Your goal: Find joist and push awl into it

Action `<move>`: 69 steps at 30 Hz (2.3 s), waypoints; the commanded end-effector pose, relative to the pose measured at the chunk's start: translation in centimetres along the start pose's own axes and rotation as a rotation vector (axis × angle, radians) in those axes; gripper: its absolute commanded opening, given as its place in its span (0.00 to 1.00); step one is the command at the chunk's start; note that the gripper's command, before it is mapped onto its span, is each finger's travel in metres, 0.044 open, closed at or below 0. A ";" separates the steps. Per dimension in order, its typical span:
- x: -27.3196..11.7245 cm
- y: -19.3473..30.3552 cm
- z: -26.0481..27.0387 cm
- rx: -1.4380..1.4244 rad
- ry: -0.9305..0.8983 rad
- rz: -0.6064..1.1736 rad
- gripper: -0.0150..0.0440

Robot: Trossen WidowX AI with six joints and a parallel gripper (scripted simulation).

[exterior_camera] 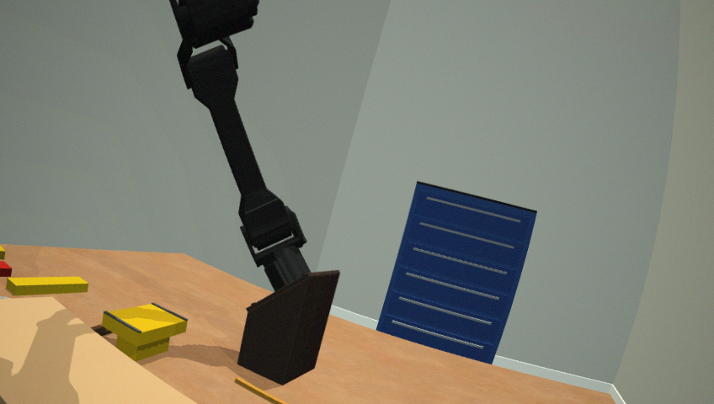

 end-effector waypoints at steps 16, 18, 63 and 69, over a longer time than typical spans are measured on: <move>-10.9 12.8 -2.9 0.286 -0.499 0.539 1.00; -13.4 13.9 -3.3 0.318 -0.549 0.632 1.00; -48.9 12.2 -8.4 0.445 -0.815 1.866 1.00; -49.6 12.7 -7.9 0.447 -0.816 1.868 1.00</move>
Point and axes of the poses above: the point midway between the two fingers, 35 mm back from their tips, its own x axis out along the fingers, its own z axis across the jaws, y = z × x, the point moved 4 cm from there along -x, back along the fingers, and after that the axes turned 5 degrees about x, right-handed, at the moved point
